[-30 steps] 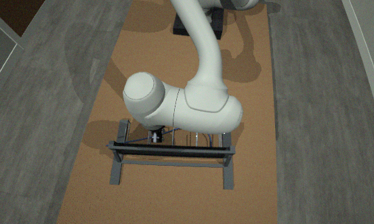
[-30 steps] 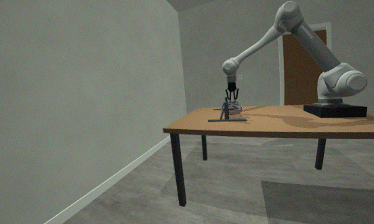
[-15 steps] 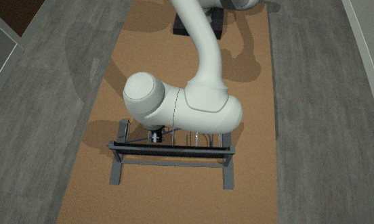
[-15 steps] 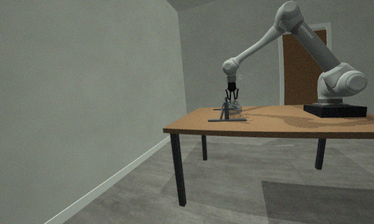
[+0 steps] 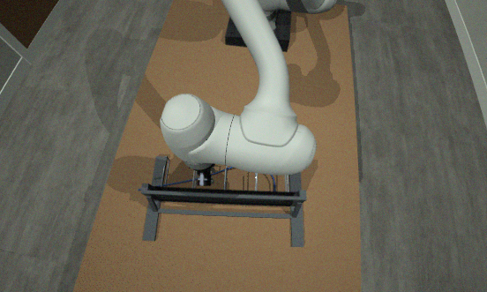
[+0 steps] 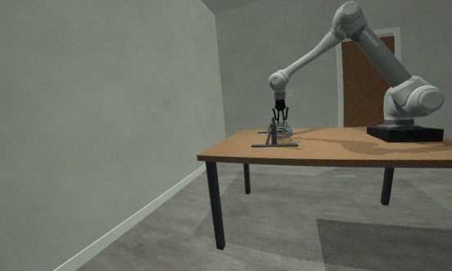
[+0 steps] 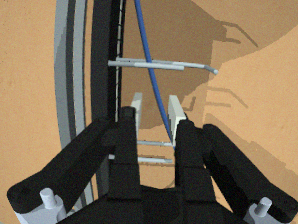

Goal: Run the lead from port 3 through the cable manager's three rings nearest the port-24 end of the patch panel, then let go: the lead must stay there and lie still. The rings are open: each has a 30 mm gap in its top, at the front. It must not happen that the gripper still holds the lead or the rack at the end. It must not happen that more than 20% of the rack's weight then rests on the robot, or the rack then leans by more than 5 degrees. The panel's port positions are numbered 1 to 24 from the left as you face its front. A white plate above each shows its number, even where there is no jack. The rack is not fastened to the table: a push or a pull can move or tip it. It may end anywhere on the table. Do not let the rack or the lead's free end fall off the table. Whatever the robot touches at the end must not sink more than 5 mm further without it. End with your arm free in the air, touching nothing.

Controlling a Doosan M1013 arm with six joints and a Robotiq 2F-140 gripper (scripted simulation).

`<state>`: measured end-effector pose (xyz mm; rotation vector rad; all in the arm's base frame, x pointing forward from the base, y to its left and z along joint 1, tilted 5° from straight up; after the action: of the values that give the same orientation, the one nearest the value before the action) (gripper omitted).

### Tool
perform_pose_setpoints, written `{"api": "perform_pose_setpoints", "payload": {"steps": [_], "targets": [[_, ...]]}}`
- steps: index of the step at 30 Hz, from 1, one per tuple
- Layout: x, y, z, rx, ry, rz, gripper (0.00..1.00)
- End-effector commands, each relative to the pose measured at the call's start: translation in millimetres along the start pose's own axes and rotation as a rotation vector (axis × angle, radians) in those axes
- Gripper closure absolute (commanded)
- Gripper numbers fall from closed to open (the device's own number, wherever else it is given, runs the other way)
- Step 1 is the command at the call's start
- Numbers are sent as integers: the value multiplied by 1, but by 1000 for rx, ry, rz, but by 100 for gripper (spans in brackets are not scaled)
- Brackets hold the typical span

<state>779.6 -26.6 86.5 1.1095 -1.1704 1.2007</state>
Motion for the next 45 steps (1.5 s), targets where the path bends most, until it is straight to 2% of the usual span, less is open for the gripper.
{"api": "perform_pose_setpoints", "payload": {"steps": [1,11,23,25,34,45], "targets": [[2,-3,-3,3,2,3,80],[13,-3,-3,3,2,3,80],[51,-3,-3,3,2,3,80],[51,-3,-3,3,2,3,80],[76,-3,-3,3,2,3,80],[84,-3,-3,3,2,3,80]]}}
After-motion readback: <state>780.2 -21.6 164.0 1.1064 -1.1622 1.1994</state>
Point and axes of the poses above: the point where the finger pads meet when closed, its own x axis back along the fingers, its own y axis across the jaws, z = x × y, the point moved 5 cm from there along x, back along the fingers, and after that the axes turned 12 degrees about -x, right-handed, at the moved point
